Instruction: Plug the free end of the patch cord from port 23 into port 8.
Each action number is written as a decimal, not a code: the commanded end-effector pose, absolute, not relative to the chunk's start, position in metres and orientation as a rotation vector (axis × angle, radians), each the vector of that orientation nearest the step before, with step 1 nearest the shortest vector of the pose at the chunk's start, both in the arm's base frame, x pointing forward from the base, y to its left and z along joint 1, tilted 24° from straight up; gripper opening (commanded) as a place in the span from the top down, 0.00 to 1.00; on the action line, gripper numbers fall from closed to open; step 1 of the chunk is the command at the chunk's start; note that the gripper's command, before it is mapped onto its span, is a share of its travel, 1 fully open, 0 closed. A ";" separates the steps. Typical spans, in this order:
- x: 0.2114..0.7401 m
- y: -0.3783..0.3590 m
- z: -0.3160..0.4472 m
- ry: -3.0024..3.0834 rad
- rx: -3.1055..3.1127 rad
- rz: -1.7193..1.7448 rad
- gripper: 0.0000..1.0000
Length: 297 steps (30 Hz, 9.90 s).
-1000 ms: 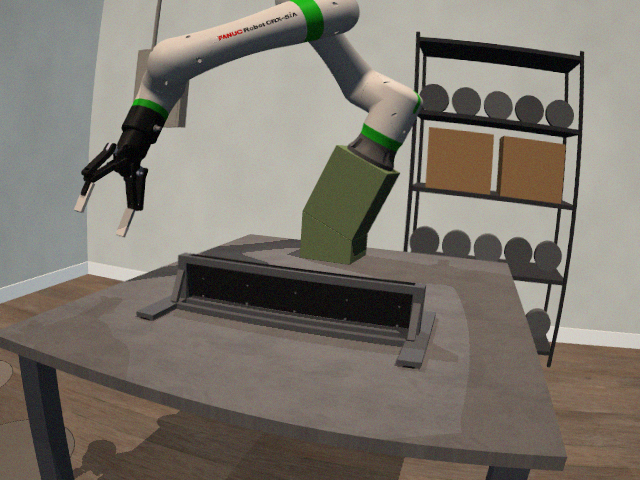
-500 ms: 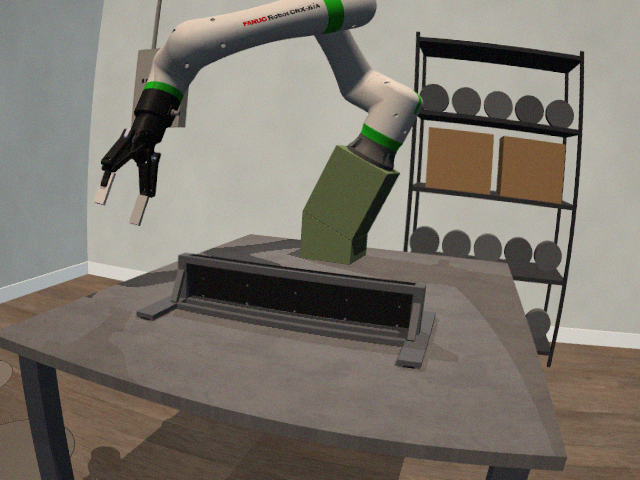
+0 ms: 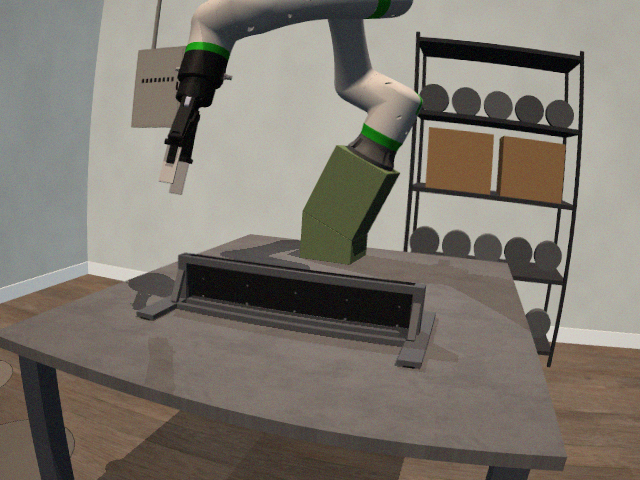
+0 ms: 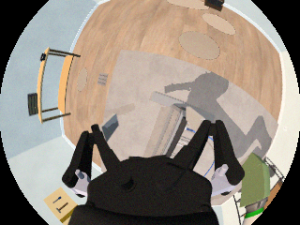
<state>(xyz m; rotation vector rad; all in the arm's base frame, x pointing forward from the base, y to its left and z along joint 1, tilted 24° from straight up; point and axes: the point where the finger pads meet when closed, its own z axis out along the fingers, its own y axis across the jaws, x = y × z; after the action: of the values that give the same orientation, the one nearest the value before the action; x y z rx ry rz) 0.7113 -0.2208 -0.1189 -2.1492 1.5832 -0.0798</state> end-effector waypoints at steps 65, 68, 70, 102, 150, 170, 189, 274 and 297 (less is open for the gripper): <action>0.489 0.120 0.135 0.579 -2.886 0.066 0.00; 0.481 0.139 0.112 0.696 -2.829 0.092 0.00; 0.475 0.151 0.096 0.777 -2.787 0.111 0.00; 0.349 0.231 -0.086 1.952 -1.984 0.368 0.00; 0.323 0.230 -0.094 2.036 -1.846 0.470 1.00; 0.291 0.277 -0.076 2.241 -0.993 0.757 1.00; 0.389 0.253 -0.030 2.198 -0.230 0.660 1.00; 0.584 0.179 -0.080 2.101 0.277 0.435 1.00; 0.565 0.174 -0.069 2.101 0.277 0.435 1.00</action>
<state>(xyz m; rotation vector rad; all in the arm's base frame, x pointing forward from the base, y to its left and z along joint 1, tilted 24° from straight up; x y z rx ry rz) 0.5736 0.1765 -0.0743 0.2771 2.1011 0.4354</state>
